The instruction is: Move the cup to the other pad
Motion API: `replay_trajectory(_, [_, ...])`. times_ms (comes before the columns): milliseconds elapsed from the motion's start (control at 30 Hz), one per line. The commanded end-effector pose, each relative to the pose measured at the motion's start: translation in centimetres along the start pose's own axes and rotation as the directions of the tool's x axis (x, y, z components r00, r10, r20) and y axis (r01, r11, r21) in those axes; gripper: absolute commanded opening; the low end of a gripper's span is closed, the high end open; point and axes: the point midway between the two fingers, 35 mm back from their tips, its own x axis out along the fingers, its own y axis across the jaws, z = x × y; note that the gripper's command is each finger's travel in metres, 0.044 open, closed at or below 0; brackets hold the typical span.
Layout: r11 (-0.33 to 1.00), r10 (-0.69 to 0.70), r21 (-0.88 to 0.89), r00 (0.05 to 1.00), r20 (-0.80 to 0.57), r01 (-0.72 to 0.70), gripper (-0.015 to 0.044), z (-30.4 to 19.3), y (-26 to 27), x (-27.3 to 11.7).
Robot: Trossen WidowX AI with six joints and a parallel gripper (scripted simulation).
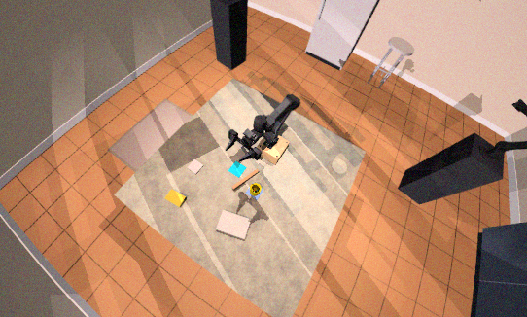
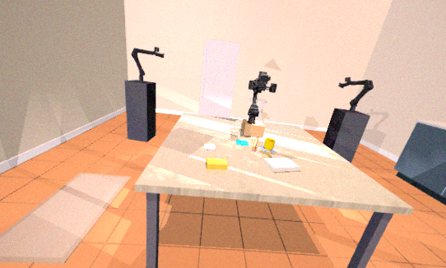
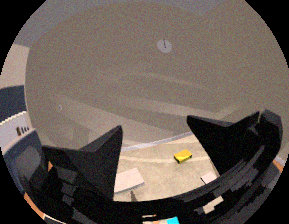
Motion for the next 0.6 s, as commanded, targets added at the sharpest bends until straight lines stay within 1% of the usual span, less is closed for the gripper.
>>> replay_trajectory(0, [1.0, 0.003, 0.011, 1.0, -0.014, -0.003, 0.0374, -0.3, 0.1, 0.2])
replay_trajectory(67, [0.995, 0.028, 0.102, 0.992, -0.124, -0.016, 0.0321, -2.7, 0.9, 1.3])
replay_trajectory(133, [0.973, 0.067, 0.232, 0.954, -0.293, 0.003, 0.0269, -6.4, 2.4, 2.5])
replay_trajectory(200, [0.939, 0.1, 0.337, 0.886, -0.453, 0.066, 0.0216, -10.2, 3.8, 3.0])
replay_trajectory(267, [0.899, 0.125, 0.406, 0.791, -0.599, 0.165, 0.0167, -14.0, 5.3, 3.0])
replay_trajectory(333, [0.856, 0.146, 0.432, 0.669, -0.729, 0.285, 0.0167, -17.6, 6.9, 2.3])
replay_trajectory(400, [0.812, 0.154, 0.411, 0.526, -0.836, 0.415, 0.0167, -21.0, 8.5, 1.0])
replay_trajectory(467, [0.767, 0.142, 0.338, 0.37, -0.918, 0.545, 0.0167, -24.0, 9.7, -0.7])
replay_trajectory(567, [0.686, 0.084, 0.149, 0.127, -0.988, 0.712, 0.0167, -27.6, 10.7, -3.7])
